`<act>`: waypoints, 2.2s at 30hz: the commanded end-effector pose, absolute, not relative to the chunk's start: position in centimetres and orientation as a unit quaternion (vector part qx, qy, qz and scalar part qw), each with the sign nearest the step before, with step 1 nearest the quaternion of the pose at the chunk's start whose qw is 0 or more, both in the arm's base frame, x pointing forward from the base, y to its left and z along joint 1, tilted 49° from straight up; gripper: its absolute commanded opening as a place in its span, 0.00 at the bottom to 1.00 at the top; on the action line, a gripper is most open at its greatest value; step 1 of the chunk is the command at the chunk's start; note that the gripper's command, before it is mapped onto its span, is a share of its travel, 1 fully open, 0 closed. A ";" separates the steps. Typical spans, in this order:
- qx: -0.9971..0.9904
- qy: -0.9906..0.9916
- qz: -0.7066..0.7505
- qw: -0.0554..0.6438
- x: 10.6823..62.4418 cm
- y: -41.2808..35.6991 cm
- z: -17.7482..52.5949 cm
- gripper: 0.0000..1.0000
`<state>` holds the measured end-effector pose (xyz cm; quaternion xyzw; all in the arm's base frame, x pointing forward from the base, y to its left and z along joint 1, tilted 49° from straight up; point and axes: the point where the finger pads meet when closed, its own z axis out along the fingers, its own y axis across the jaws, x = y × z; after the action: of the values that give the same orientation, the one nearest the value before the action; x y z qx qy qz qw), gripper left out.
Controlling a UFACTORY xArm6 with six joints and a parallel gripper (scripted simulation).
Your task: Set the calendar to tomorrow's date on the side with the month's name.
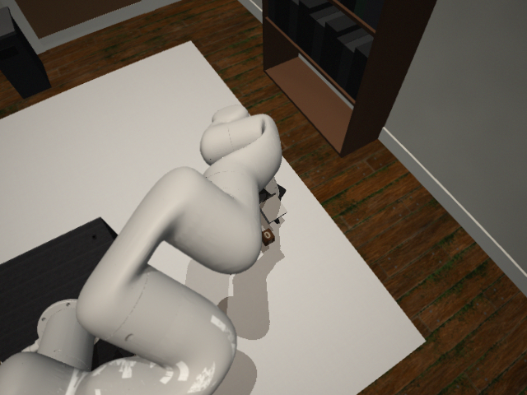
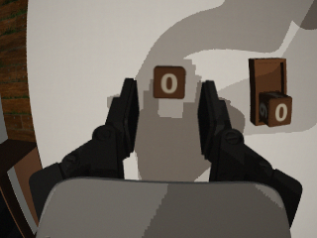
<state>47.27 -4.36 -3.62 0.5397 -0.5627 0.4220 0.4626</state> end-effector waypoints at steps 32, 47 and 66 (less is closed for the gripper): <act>0.428 -0.443 0.535 0.579 47.3 -4.2 -4.6 0.47; 0.428 -0.443 0.535 0.579 47.3 -4.4 -4.7 0.47; 0.428 -0.443 0.535 0.579 47.2 -5.8 -6.0 0.47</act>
<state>47.11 -5.66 -5.82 0.4280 -0.4416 0.5338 0.5803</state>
